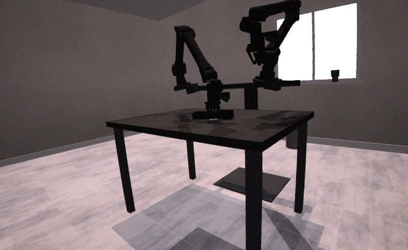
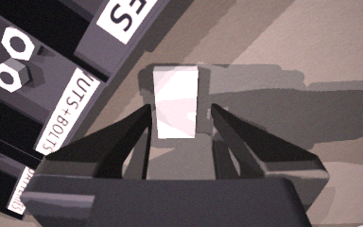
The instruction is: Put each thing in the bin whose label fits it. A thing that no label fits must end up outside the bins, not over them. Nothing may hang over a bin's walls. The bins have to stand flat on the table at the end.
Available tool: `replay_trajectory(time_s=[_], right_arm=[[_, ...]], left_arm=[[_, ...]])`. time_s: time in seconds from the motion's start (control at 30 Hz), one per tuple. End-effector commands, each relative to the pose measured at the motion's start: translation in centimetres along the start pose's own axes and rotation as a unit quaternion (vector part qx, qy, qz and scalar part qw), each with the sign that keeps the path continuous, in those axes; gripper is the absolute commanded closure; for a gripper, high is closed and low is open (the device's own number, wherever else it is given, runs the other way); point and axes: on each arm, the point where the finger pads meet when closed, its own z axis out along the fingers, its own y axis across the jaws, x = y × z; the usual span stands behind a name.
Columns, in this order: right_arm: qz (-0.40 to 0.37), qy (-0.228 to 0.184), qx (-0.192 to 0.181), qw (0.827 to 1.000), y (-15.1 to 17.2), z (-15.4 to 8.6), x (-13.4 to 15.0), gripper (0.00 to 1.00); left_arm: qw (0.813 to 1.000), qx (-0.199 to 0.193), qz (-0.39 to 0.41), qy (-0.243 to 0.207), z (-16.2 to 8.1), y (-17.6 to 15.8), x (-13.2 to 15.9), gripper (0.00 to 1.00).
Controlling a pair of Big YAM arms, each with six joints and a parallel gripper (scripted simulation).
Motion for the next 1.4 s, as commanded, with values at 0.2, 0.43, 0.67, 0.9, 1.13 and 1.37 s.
replay_trajectory(time_s=[0.2,0.43,0.67,0.9,1.13,1.37], right_arm=[[-0.003,0.002,-0.012,1.0,1.2,2.1,0.2,0.61],[-0.002,0.001,-0.002,1.0,0.0,1.7,0.0,0.61],[-0.001,0.001,0.001,1.0,-0.9,1.3,0.0,0.61],[-0.003,0.002,-0.011,1.0,0.8,2.0,0.0,0.8],[-0.003,0.002,-0.013,1.0,1.1,2.1,0.0,0.8],[-0.003,0.002,-0.013,1.0,1.2,2.2,0.0,0.8]], left_arm=[[1.0,0.008,0.001,0.003,-0.1,-0.3,-0.1,0.0],[1.0,0.008,0.001,0.003,-0.1,-0.3,-0.1,0.0],[1.0,0.008,0.001,0.003,-0.1,-0.3,-0.1,0.0],[1.0,0.008,0.001,0.003,-0.1,-0.3,-0.1,0.0],[1.0,0.008,0.001,0.003,-0.1,-0.3,-0.1,0.0],[1.0,0.008,0.001,0.003,-0.1,-0.3,-0.1,0.0]])
